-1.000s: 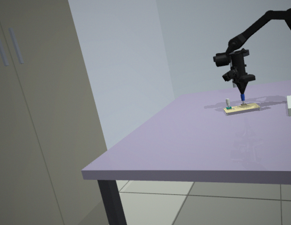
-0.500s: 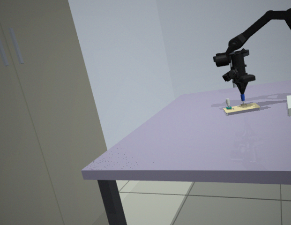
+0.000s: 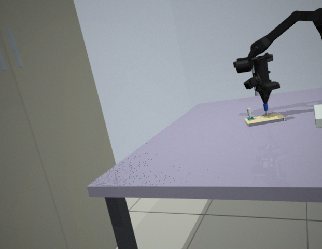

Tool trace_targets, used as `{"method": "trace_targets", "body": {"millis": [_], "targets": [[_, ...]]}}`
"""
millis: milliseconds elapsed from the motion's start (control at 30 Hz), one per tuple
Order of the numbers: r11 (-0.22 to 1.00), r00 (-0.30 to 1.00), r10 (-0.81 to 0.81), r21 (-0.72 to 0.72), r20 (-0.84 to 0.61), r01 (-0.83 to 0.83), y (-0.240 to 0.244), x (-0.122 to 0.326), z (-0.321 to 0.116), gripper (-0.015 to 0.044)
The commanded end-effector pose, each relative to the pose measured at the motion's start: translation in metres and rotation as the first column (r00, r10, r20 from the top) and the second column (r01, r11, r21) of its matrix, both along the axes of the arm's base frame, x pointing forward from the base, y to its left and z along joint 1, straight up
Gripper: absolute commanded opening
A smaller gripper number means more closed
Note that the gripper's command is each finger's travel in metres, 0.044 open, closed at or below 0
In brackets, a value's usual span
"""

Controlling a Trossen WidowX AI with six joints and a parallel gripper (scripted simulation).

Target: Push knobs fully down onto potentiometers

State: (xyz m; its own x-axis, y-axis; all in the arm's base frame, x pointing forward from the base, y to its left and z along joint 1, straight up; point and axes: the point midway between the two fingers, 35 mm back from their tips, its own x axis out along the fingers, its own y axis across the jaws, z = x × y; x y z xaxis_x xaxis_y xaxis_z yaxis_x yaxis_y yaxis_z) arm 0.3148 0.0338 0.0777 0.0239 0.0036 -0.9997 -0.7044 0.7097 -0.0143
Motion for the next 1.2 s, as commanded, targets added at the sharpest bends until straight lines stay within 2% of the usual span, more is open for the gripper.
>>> {"method": "trace_targets", "body": {"millis": [0, 1167], "targets": [[1.0, 1.0, -0.006, 0.002, 0.0, 0.006, 0.0005, 0.0012, -0.0048, 0.0], [1.0, 1.0, -0.006, 0.002, 0.0, 0.006, 0.0006, 0.0013, -0.0135, 0.0]]}}
